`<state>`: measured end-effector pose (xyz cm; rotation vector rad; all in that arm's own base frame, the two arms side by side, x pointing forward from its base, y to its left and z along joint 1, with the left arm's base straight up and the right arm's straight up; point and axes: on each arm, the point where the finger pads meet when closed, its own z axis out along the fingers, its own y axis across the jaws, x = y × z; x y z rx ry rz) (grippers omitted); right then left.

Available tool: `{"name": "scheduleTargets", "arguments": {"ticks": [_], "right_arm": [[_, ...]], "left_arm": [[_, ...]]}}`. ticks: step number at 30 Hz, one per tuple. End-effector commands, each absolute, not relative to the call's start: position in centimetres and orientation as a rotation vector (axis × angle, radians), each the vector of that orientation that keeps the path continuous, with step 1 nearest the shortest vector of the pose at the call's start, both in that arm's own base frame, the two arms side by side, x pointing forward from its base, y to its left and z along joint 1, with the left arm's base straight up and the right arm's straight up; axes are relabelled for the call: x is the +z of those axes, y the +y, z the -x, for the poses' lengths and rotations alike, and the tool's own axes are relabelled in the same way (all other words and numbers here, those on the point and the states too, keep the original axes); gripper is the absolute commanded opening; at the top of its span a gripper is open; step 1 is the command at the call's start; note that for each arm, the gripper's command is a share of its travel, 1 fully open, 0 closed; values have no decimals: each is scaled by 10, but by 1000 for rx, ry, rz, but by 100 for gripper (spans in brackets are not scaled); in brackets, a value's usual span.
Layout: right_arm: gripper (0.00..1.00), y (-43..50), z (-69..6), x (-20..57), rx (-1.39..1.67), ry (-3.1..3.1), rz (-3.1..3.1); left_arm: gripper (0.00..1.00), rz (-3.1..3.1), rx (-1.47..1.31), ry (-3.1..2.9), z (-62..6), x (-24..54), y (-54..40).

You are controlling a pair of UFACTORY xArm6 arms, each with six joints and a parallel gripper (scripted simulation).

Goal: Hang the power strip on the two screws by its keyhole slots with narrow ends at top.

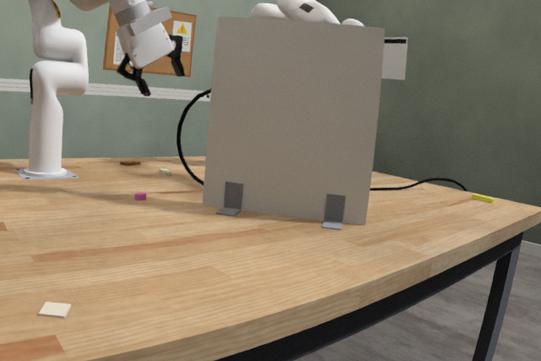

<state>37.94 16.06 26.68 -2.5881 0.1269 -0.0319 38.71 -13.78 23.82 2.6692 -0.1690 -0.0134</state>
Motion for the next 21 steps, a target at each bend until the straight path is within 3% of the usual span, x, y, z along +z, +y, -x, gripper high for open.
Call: {"name": "scheduleTargets", "arguments": {"ticks": [1,21], "right_arm": [[100,128,-385,259,-32,87,2719],[100,12,-400,250,-7,13,3100]], "left_arm": [[88,-2779,-19,-146,-391,238,-108],[88,-3110,0,-9,-400,249,-9]]}}
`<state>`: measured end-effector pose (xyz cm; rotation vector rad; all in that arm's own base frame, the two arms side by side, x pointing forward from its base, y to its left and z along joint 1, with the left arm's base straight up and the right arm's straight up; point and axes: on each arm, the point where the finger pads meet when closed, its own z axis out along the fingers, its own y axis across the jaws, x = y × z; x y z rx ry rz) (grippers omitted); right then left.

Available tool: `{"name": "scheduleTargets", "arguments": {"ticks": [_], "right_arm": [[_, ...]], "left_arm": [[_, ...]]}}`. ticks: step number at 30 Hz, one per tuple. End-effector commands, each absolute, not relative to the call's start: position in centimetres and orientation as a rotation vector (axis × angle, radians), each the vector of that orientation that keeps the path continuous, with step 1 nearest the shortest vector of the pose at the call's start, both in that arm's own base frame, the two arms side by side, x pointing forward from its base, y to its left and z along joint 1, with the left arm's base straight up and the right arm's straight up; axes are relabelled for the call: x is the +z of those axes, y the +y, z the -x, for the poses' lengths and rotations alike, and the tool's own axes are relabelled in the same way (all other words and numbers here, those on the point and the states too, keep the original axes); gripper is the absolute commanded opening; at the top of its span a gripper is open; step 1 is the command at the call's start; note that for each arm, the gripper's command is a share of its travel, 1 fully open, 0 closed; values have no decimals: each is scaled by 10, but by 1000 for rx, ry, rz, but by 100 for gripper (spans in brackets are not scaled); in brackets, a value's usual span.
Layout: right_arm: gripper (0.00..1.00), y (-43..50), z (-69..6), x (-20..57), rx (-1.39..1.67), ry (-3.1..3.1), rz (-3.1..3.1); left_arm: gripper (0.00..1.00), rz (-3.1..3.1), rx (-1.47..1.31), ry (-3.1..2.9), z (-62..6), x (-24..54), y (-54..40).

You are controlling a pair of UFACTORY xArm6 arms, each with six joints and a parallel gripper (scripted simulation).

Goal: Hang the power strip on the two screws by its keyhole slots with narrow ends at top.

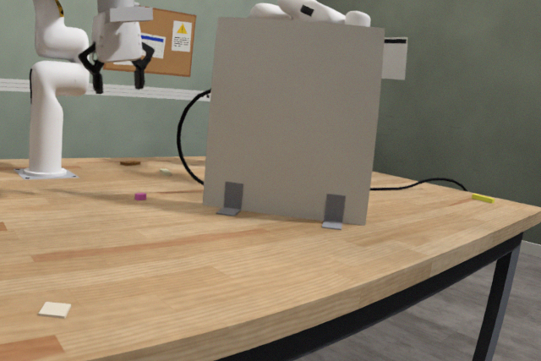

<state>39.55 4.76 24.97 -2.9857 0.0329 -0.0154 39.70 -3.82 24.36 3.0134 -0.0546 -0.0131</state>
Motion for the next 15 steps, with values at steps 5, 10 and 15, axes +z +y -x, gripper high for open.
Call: {"name": "scheduleTargets", "arguments": {"ticks": [5,10,15], "right_arm": [[100,-11,-403,252,4,2,3175],[100,-5,-402,251,-1,-5,3161],[100,0,-401,251,-6,-2,3144]], "left_arm": [[88,-3175,8,26,-402,254,10],[88,-3162,4,8,-401,251,5],[88,-3145,5,-2,-401,251,1]]}}
